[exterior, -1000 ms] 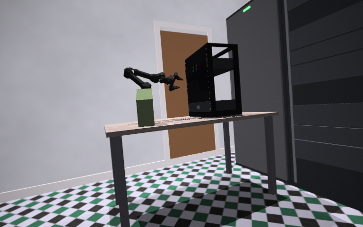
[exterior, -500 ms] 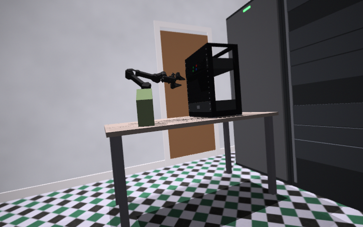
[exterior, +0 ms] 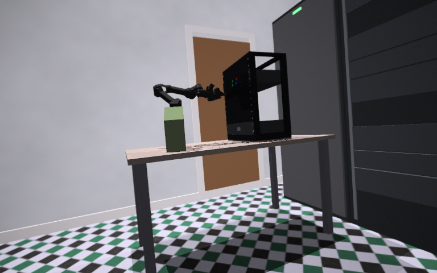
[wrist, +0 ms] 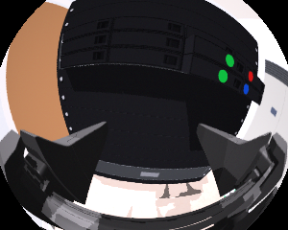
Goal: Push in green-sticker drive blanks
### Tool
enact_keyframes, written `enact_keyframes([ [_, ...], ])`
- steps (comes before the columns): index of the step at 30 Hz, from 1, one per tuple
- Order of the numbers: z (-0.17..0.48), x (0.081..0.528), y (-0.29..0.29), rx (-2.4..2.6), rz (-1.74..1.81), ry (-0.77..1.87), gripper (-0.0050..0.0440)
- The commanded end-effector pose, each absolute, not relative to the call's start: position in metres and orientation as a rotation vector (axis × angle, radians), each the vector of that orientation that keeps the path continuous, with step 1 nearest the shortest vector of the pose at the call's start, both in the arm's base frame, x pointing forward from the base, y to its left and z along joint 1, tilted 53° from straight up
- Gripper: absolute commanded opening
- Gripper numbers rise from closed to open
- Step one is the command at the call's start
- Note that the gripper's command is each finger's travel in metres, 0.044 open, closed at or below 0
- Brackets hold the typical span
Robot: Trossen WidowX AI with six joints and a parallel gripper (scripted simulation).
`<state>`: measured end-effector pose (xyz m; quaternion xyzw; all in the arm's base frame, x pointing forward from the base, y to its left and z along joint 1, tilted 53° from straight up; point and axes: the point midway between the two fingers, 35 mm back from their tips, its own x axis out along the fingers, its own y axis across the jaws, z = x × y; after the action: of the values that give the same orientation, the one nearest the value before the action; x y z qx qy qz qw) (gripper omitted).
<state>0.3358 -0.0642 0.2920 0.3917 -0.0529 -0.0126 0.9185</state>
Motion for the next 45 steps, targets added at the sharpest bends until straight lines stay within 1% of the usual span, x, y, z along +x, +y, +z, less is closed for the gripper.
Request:
enact_keyframes([
  [1,0.288,0.336,-0.077,0.923,-0.024,-0.129,0.044],
  [13,0.272,0.332,-0.11,1.29,-0.015,-0.17,0.044],
  [26,0.252,0.317,-0.15,1.748,0.014,-0.225,0.044],
  [45,0.233,0.295,-0.182,2.163,0.058,-0.277,0.044],
])
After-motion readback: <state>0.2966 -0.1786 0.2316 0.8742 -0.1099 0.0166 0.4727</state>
